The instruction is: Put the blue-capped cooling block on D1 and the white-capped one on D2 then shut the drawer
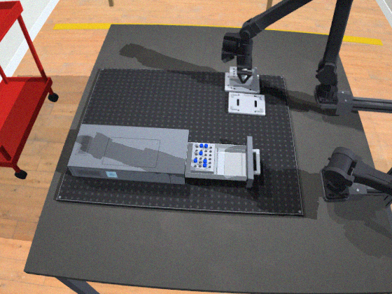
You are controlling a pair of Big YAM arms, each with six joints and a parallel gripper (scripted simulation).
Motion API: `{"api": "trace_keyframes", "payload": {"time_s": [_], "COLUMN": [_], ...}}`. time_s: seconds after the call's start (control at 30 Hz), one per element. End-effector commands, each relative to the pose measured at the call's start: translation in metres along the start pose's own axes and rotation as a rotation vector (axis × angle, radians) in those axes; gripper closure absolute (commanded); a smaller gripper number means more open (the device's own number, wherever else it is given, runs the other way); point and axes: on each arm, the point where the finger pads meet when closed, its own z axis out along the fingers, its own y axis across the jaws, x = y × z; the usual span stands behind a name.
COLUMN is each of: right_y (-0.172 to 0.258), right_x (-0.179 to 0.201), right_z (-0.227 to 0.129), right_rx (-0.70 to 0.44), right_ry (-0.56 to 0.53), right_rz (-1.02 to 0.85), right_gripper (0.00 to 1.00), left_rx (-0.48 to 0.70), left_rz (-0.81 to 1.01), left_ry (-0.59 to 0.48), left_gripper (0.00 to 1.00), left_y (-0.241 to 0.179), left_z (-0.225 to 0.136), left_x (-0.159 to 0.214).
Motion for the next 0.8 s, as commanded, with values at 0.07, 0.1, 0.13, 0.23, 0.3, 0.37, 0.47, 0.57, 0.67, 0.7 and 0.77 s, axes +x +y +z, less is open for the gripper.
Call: {"api": "trace_keyframes", "payload": {"time_s": [0.07,0.1,0.13,0.23,0.3,0.37,0.47,0.57,0.67,0.7,0.77], "right_y": [-0.0151,-0.0152,-0.0153,-0.0160,-0.0164,-0.0169,-0.0168,-0.0169,-0.0167,-0.0164,-0.0158], "right_x": [-0.0452,-0.0454,-0.0457,-0.0471,-0.0476,-0.0478,-0.0468,-0.0470,-0.0470,-0.0470,-0.0466], "right_z": [-0.0331,-0.0325,-0.0319,-0.0334,-0.0348,-0.0382,-0.0357,-0.0331,-0.0303,-0.0296,-0.0289], "right_rx": [0.025,0.025,0.025,0.027,0.029,0.030,0.028,0.028,0.027,0.027,0.026], "right_ry": [-0.107,-0.107,-0.108,-0.116,-0.120,-0.126,-0.119,-0.117,-0.113,-0.112,-0.109], "right_rz": [0.001,0.001,0.001,0.003,0.003,0.004,0.004,0.004,0.004,0.003,0.002], "right_gripper": [1.00,1.00,1.00,1.00,1.00,1.00,1.00,1.00,1.00,1.00,1.00], "left_rx": [0.001,0.001,0.001,0.001,0.001,0.001,0.001,0.001,0.001,0.001,0.001], "left_rz": [0.008,0.008,0.008,0.008,0.008,0.008,0.008,0.008,0.008,0.008,0.008], "left_ry": [0.034,0.034,0.034,0.034,0.034,0.034,0.034,0.034,0.034,0.034,0.034], "left_gripper": [1.00,1.00,1.00,1.00,1.00,1.00,1.00,1.00,1.00,1.00,1.00], "left_y": [-0.0024,-0.0024,-0.0024,-0.0024,-0.0024,-0.0024,-0.0024,-0.0024,-0.0024,-0.0024,-0.0024], "left_z": [0.0081,0.0081,0.0081,0.0081,0.0081,0.0081,0.0081,0.0081,0.0081,0.0081,0.0081], "left_x": [0.0226,0.0226,0.0226,0.0226,0.0226,0.0226,0.0226,0.0226,0.0226,0.0226,0.0226]}}
